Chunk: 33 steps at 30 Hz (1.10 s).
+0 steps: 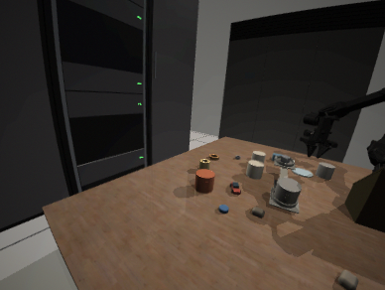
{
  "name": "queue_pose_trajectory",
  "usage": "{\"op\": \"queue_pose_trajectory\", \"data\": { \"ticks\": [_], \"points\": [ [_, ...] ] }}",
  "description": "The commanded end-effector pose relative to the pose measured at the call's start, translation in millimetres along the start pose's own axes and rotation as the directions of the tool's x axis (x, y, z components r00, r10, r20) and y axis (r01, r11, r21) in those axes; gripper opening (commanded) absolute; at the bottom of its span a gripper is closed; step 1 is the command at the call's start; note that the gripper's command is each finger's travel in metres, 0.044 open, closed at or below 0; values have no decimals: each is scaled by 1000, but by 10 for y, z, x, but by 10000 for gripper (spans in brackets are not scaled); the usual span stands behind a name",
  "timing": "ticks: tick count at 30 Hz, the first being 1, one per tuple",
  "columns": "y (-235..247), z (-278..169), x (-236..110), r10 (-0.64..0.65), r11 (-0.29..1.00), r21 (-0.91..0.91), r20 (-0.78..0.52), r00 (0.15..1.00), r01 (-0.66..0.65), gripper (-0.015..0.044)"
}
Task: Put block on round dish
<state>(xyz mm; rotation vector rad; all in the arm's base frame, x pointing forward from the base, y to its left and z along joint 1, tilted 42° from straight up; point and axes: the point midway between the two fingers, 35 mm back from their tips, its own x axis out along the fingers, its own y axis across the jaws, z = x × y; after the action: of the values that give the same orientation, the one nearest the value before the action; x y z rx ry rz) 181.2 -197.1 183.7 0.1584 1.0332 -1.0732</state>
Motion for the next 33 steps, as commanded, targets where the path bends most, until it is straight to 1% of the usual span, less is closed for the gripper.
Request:
{"op": "queue_pose_trajectory", "data": {
  "ticks": [1, 8, 16, 24, 33],
  "points": [
    [137, 22, 9, -2, 988, -152, -17, 1000, -1, 260],
    [361, 41, -1, 0, 926, -378, -36, 999, -14, 260],
    [624, 44, -24, -3, 790, -613, -51, 999, -29, 260],
    [894, 24, -59, -12, 594, -803, -59, 998, -40, 260],
    [1201, -27, -113, -27, 321, -946, -57, 998, -45, 260]
  ]
}}
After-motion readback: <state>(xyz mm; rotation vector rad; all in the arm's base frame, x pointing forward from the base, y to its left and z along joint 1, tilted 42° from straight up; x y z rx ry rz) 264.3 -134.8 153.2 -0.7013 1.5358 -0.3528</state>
